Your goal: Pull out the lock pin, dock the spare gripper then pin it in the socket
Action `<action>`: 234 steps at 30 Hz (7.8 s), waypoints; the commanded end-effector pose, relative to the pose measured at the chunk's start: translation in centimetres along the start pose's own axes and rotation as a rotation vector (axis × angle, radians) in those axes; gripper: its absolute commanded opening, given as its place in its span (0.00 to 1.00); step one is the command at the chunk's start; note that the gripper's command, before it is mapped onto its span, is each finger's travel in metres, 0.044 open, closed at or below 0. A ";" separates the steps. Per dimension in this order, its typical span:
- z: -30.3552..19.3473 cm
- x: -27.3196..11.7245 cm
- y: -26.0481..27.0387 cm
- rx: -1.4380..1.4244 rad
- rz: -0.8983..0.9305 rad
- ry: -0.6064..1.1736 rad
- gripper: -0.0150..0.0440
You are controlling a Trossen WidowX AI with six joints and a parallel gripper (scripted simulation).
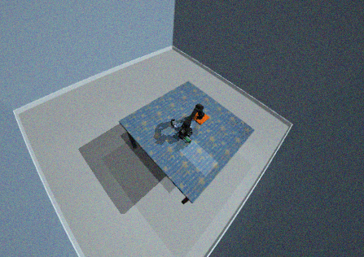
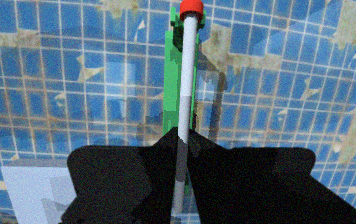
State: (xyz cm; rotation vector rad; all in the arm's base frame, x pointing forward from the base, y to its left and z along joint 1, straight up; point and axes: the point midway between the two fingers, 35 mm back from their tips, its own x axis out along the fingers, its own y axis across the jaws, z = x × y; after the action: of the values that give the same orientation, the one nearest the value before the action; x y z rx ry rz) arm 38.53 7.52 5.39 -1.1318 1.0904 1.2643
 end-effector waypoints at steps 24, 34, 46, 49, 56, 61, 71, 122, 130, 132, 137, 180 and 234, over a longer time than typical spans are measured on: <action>0.0 0.1 0.0 0.000 0.001 0.000 0.30; 0.0 0.1 0.0 0.000 0.001 0.000 0.74; 0.3 -2.8 0.3 0.002 0.018 0.002 1.00; 0.4 -3.6 0.3 0.003 0.021 0.003 1.00; 0.6 -5.4 0.4 0.003 0.027 0.003 1.00; 0.8 -6.8 0.4 0.004 0.030 0.004 1.00; 1.1 -8.7 0.5 0.004 0.034 0.004 1.00; -24.2 -8.8 4.7 0.408 -0.212 -0.617 1.00; -24.5 -7.8 4.8 0.409 -0.211 -0.624 1.00; -24.6 -7.4 4.8 0.409 -0.211 -0.624 1.00; -24.8 -6.6 4.7 0.409 -0.211 -0.624 1.00; -25.5 -2.2 4.9 0.410 -0.211 -0.624 0.55; -19.7 -14.1 6.1 0.652 -0.084 -0.541 0.25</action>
State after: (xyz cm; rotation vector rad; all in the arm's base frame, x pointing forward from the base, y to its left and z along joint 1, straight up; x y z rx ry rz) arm 32.81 -14.73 15.99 -0.3178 0.8903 0.9720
